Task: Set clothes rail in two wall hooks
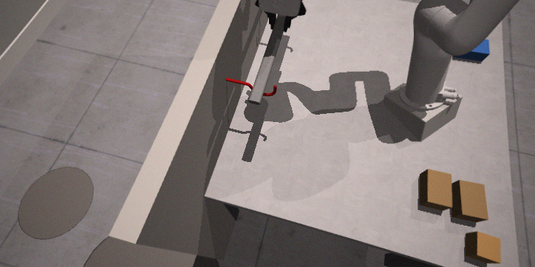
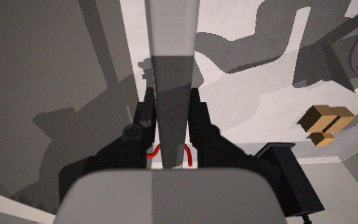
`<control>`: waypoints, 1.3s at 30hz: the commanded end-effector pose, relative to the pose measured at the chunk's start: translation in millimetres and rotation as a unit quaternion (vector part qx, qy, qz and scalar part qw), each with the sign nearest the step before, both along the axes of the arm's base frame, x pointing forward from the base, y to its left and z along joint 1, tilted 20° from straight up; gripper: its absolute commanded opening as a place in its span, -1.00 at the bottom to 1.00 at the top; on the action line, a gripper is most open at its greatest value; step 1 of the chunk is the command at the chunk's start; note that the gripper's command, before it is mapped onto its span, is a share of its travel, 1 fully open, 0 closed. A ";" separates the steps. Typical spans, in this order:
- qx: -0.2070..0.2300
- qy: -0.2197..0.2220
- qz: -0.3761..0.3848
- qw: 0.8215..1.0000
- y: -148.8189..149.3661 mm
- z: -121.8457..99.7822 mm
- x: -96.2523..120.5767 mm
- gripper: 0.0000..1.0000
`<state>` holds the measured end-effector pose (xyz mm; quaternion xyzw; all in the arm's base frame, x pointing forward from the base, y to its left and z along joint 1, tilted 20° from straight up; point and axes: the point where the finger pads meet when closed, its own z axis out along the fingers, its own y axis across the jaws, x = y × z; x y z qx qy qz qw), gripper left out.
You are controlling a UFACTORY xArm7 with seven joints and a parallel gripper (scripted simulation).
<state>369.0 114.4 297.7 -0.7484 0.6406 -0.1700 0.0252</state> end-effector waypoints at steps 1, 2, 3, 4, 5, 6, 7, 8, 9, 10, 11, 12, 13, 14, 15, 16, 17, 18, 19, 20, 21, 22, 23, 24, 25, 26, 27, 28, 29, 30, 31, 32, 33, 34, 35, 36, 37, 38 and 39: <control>0.001 -0.003 0.001 1.000 0.1 -2.8 2.4 -1.00; 0.001 -0.003 0.001 1.000 -0.2 -4.4 2.8 -1.00; 0.001 -0.003 0.001 1.000 -0.5 -6.0 3.3 -1.00; 0.001 -0.003 0.001 1.000 -0.8 -7.5 3.8 -1.00; 0.001 -0.003 0.001 1.000 -1.1 -9.1 4.3 -1.00; 0.001 -0.003 0.001 1.000 -1.4 -10.7 4.8 -1.00; 0.001 -0.003 0.001 1.000 -1.7 -12.2 5.3 -1.00; 0.001 -0.003 0.001 1.000 -2.0 -13.8 5.8 -1.00; 0.001 -0.003 0.001 1.000 -2.3 -15.4 6.2 -1.00; 0.001 -0.003 0.001 1.000 -2.6 -16.9 6.7 -1.00; 0.001 -0.003 0.001 1.000 -2.9 -18.5 7.2 -1.00; 0.001 -0.003 0.001 1.000 -3.2 -20.1 7.7 -1.00; 0.001 -0.003 0.001 1.000 -3.5 -21.7 8.2 -1.00; 0.001 -0.003 0.001 1.000 -3.8 -23.2 8.7 -1.00; 0.001 -0.003 0.001 1.000 -3.8 -23.2 8.7 -1.00; 0.001 -0.003 0.001 1.000 -3.8 -23.2 8.7 -1.00; 0.001 -0.003 0.001 1.000 -4.1 -24.8 9.2 -1.00; 0.001 -0.003 0.001 1.000 -4.4 -26.4 9.6 -1.00; 0.001 -0.003 0.001 1.000 -4.7 -27.9 10.1 -1.00; 0.001 -0.003 0.001 1.000 -5.0 -29.5 10.6 -1.00; 0.001 -0.003 0.001 1.000 -5.3 -31.1 11.1 -1.00; 0.001 -0.003 0.001 1.000 -5.6 -32.6 11.6 -1.00; 0.001 -0.003 0.001 1.000 -5.9 -34.2 12.1 -1.00; 0.001 -0.003 0.001 1.000 -6.2 -35.8 12.6 -1.00; 0.001 -0.003 0.001 1.000 -6.5 -37.3 13.0 -1.00; 0.001 -0.003 0.001 1.000 -6.8 -38.9 13.5 -1.00; 0.001 -0.003 0.001 1.000 -6.8 -39.0 13.5 -1.00; 0.001 -0.003 0.001 1.000 -6.8 -39.0 13.5 -1.00; 0.001 -0.003 0.001 1.000 -6.8 -39.0 13.5 -1.00; 0.001 -0.003 0.001 1.000 -6.8 -38.9 13.5 -1.00; 0.001 -0.003 0.001 1.000 -6.8 -38.9 13.5 -1.00; 0.001 -0.003 0.001 1.000 -6.8 -38.9 13.5 -1.00; 0.001 -0.003 0.001 1.000 -6.8 -38.9 13.5 -1.00; 0.001 -0.003 0.001 1.000 -6.8 -39.0 13.5 -1.00; 0.001 -0.003 0.001 1.000 -6.8 -39.0 13.5 -1.00; 0.001 -0.003 0.001 1.000 -6.8 -39.0 13.5 -1.00; 0.001 -0.003 0.001 1.000 -6.8 -39.0 13.5 -1.00; 0.001 -0.003 0.001 1.000 -6.8 -39.0 13.5 -1.00; 0.001 -0.003 0.001 1.000 -6.8 -39.0 13.5 -1.00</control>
